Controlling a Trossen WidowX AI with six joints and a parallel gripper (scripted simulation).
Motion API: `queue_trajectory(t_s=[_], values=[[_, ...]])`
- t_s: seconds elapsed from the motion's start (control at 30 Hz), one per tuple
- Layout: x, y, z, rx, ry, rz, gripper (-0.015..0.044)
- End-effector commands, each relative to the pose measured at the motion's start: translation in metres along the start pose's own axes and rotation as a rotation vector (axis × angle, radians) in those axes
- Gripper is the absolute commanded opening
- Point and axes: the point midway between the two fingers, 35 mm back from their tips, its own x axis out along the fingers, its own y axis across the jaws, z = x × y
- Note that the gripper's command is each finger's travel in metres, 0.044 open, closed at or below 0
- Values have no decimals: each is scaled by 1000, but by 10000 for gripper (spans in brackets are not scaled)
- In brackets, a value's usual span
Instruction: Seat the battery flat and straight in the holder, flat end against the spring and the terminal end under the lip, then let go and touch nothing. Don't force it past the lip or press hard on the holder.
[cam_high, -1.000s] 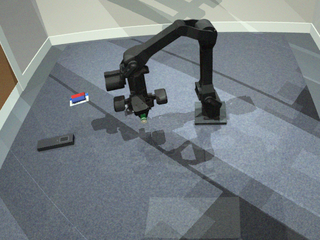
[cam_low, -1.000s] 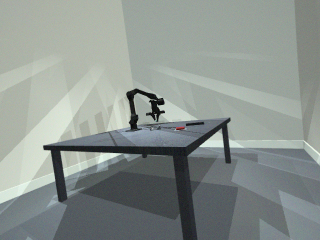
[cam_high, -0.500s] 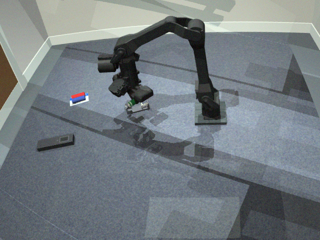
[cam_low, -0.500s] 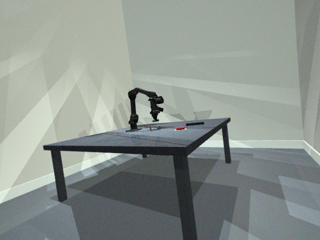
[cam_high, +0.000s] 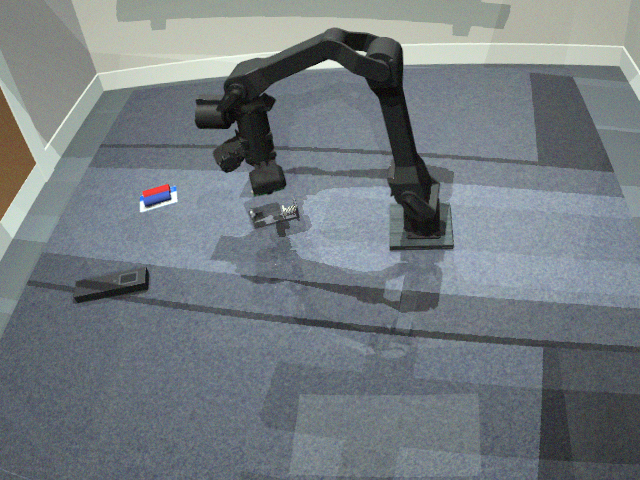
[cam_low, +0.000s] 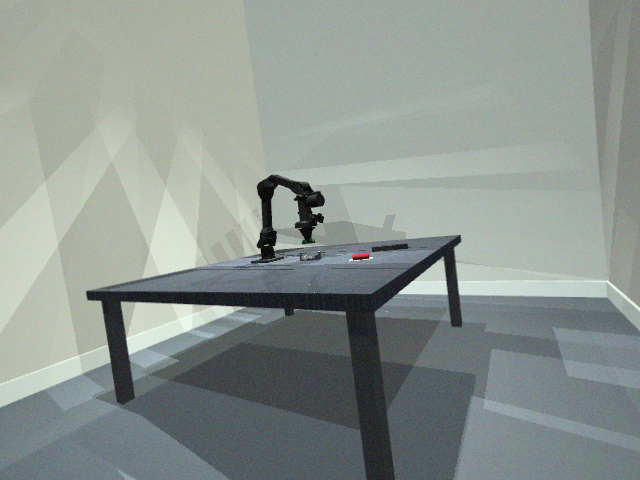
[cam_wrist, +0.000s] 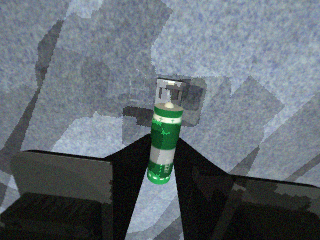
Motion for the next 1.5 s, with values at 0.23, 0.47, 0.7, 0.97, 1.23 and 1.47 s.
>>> queue_trajectory(t_s=[0.23,0.47,0.7,0.97,1.23,1.47], values=[[14,-3,4,15,-91,1,67],[27,-3,7,14,-174,3,67],[38,-2,7,10,-254,5,67],[39,-2,7,9,-267,9,67],[44,-3,6,11,-319,13,67],[47,-3,4,12,-366,15,67]])
